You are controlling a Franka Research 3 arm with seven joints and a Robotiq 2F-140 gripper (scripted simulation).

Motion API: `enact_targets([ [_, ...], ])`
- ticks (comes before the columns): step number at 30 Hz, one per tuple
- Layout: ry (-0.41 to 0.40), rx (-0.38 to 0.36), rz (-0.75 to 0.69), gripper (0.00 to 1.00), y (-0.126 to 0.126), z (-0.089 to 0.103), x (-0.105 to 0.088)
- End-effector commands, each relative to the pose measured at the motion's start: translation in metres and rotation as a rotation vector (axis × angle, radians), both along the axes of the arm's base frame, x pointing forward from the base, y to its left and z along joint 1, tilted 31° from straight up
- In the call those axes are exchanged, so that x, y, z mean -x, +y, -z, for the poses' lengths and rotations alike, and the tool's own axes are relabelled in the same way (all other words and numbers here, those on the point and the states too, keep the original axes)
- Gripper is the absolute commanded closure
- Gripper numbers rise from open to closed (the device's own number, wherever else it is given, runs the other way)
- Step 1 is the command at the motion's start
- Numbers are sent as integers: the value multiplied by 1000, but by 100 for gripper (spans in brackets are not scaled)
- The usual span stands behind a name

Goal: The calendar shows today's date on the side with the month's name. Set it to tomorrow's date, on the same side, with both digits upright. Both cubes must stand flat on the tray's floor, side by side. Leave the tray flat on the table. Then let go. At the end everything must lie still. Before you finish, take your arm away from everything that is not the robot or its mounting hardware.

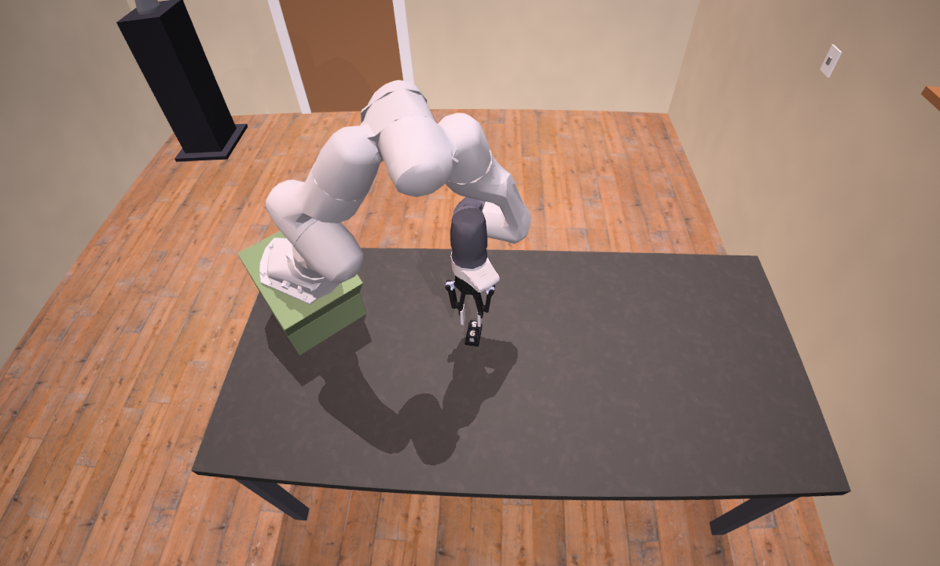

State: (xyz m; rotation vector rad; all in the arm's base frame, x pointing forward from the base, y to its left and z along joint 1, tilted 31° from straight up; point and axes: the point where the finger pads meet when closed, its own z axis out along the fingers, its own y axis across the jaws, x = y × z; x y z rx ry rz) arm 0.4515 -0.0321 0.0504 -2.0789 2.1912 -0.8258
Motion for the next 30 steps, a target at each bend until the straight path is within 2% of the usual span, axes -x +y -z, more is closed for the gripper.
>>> enact_targets([
  [1,-5,-4,0,72,1,2,-2],
  [6,-8,-4,0,72,0,4,-3],
  [30,-8,-4,0,72,-14,38,-17],
])
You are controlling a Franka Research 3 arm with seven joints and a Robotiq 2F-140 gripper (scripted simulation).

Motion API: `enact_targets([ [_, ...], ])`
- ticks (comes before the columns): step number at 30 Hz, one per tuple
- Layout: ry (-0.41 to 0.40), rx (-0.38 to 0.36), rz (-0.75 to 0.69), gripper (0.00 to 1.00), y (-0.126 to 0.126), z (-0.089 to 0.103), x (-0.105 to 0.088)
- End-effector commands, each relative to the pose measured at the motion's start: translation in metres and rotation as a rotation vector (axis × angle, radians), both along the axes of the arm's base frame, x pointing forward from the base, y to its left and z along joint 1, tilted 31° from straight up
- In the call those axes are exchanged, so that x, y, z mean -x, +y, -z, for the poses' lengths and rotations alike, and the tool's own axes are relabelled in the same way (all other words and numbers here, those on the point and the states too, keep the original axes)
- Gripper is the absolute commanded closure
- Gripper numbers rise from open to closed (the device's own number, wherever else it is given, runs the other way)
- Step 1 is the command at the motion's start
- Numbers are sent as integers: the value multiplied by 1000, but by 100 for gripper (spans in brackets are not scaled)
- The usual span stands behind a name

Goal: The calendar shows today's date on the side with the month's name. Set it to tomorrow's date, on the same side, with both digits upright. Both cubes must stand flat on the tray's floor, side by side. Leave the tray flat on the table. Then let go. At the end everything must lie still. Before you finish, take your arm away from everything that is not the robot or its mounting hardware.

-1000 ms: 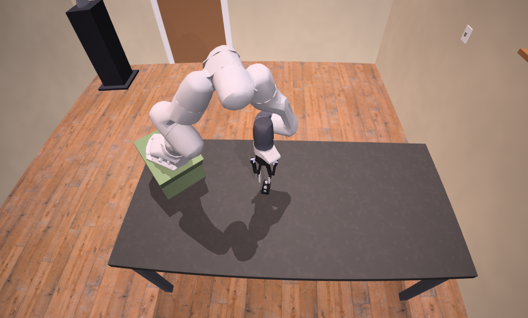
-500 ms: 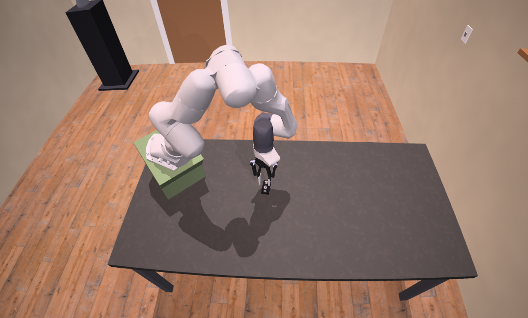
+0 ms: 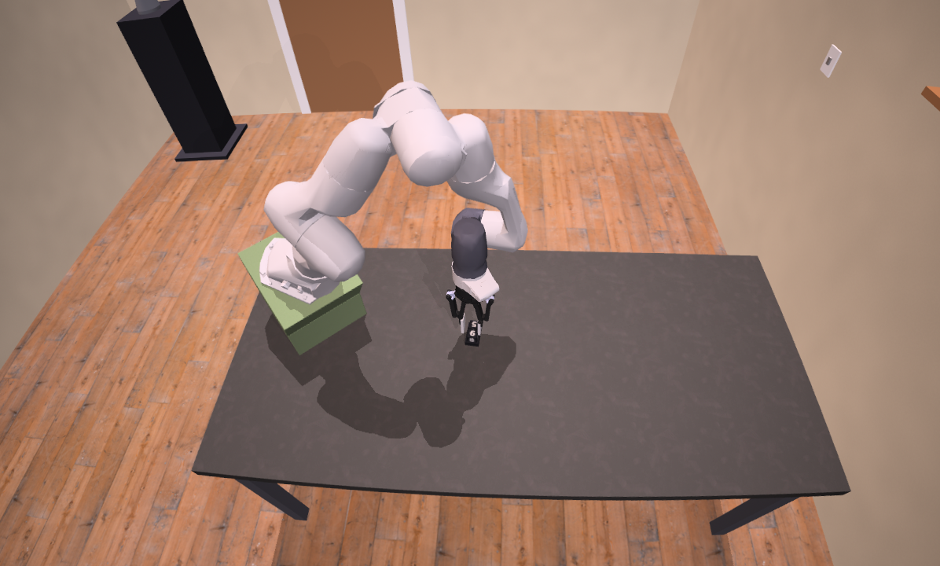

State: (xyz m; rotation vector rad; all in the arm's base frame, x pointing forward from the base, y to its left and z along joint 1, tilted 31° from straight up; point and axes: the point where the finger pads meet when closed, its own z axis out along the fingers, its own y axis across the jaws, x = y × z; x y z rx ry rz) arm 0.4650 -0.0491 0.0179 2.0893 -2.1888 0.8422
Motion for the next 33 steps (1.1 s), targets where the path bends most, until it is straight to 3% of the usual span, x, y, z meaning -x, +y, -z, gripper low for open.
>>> enact_targets([
  [1,-10,-19,3,72,3,6,-4],
  [33,-10,-19,3,72,0,14,-7],
])
